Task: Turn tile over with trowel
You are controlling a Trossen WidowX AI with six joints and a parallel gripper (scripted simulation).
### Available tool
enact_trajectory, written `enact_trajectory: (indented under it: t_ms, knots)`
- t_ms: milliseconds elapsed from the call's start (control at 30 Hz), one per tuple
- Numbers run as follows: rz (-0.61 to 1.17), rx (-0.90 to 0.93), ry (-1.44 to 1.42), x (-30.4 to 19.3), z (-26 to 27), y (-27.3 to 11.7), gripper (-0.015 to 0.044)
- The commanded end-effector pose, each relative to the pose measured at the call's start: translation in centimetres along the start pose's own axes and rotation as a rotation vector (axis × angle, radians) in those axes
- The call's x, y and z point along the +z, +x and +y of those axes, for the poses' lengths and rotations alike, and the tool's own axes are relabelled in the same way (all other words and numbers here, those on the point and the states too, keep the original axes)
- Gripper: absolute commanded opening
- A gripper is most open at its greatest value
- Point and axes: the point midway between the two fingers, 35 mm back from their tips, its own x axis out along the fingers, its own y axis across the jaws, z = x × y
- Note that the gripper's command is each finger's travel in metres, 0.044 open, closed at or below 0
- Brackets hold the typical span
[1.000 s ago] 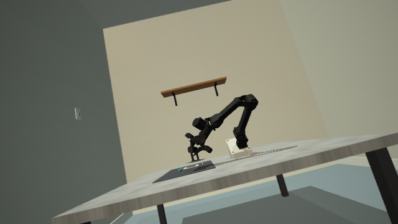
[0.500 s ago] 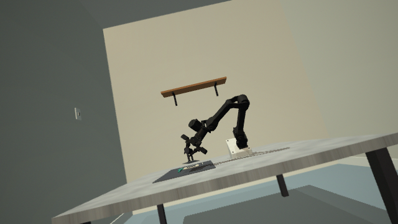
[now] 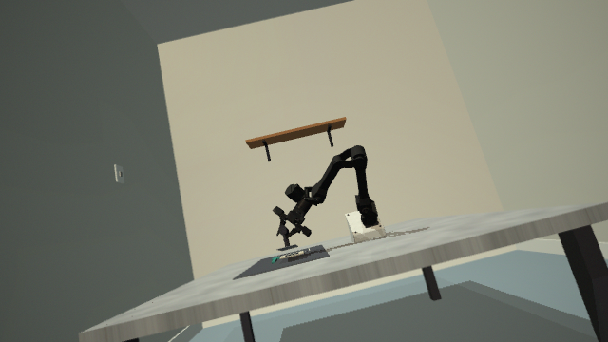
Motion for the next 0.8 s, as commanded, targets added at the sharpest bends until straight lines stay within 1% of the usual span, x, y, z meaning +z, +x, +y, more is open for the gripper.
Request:
enact_trajectory:
  t_ms: [0, 767]
  knots:
    - [-0.023, -0.014, -0.025, -1.0, -0.6, 0.0, 0.0]
    - [-0.024, -0.014, -0.026, -1.8, 1.7, 1.9, 0.0]
